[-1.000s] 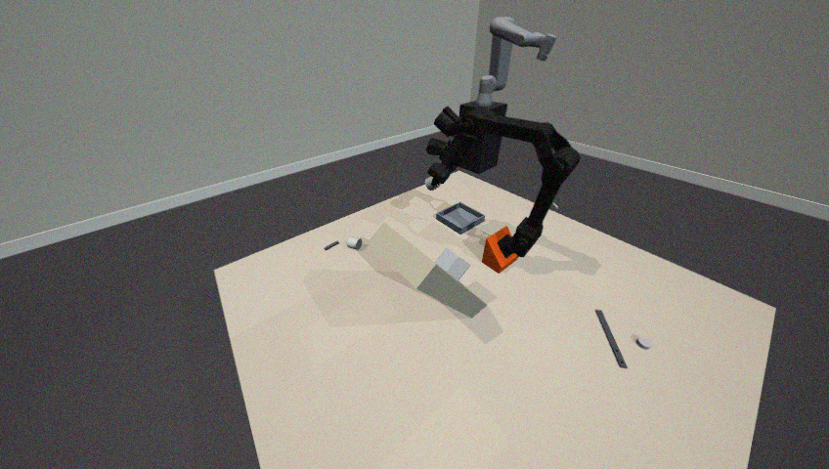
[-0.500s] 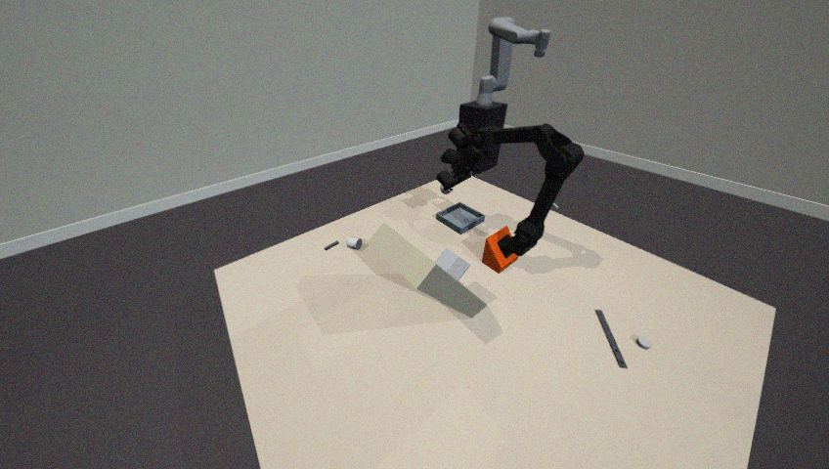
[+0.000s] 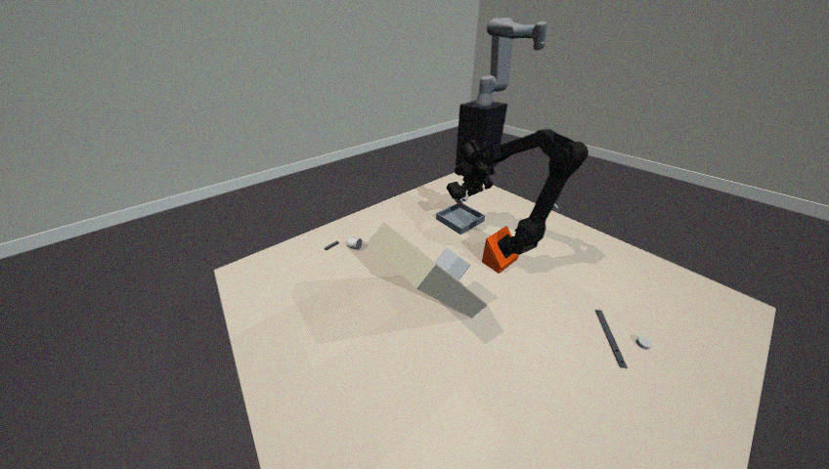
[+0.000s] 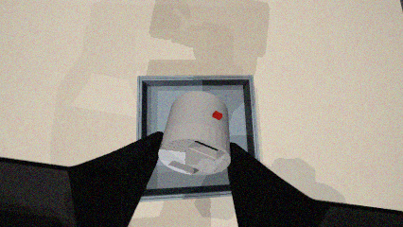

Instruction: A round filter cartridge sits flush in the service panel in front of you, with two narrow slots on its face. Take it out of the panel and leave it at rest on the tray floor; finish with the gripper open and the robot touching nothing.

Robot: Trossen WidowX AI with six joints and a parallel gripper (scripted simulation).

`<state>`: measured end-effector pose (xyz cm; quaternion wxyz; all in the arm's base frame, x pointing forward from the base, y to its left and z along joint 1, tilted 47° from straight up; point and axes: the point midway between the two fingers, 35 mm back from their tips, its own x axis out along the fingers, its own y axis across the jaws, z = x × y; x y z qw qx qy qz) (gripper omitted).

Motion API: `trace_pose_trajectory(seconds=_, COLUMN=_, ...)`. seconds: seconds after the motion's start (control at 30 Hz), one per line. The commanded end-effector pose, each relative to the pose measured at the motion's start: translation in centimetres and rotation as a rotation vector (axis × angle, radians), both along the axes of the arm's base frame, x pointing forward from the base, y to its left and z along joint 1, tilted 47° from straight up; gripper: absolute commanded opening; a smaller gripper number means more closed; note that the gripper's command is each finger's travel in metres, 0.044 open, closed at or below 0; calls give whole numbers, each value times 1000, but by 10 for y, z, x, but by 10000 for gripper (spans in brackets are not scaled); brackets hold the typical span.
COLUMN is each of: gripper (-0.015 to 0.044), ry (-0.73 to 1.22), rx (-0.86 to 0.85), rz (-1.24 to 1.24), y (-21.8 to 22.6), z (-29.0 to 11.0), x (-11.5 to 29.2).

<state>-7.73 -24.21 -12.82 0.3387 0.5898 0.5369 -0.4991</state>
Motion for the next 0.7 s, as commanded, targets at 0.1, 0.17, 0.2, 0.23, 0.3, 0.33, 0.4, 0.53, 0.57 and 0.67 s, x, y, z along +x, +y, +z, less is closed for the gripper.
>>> trace_pose_trajectory(seconds=0.1, gripper=0, ry=27, rx=-11, rz=-17, y=4, z=-5, x=-5)
trace_pose_trajectory(seconds=0.17, gripper=0, ry=28, rx=-11, rz=-17, y=11, z=-13, x=-5)
trace_pose_trajectory(seconds=0.2, gripper=0, ry=28, rx=-11, rz=-17, y=15, z=-18, x=-5)
trace_pose_trajectory(seconds=0.23, gripper=0, ry=28, rx=-11, rz=-17, y=19, z=-22, x=-5)
trace_pose_trajectory(seconds=0.3, gripper=0, ry=28, rx=-11, rz=-17, y=27, z=-31, x=-5)
trace_pose_trajectory(seconds=0.33, gripper=0, ry=28, rx=-11, rz=-17, y=31, z=-35, x=-5)
trace_pose_trajectory(seconds=0.4, gripper=0, ry=28, rx=-11, rz=-17, y=40, z=-42, x=-4)
trace_pose_trajectory(seconds=0.53, gripper=0, ry=28, rx=-11, rz=-17, y=55, z=-54, x=-2)
trace_pose_trajectory(seconds=0.57, gripper=0, ry=28, rx=-10, rz=-17, y=56, z=-54, x=-2)
trace_pose_trajectory(seconds=0.67, gripper=53, ry=20, rx=4, rz=-24, y=55, z=-51, x=-1)
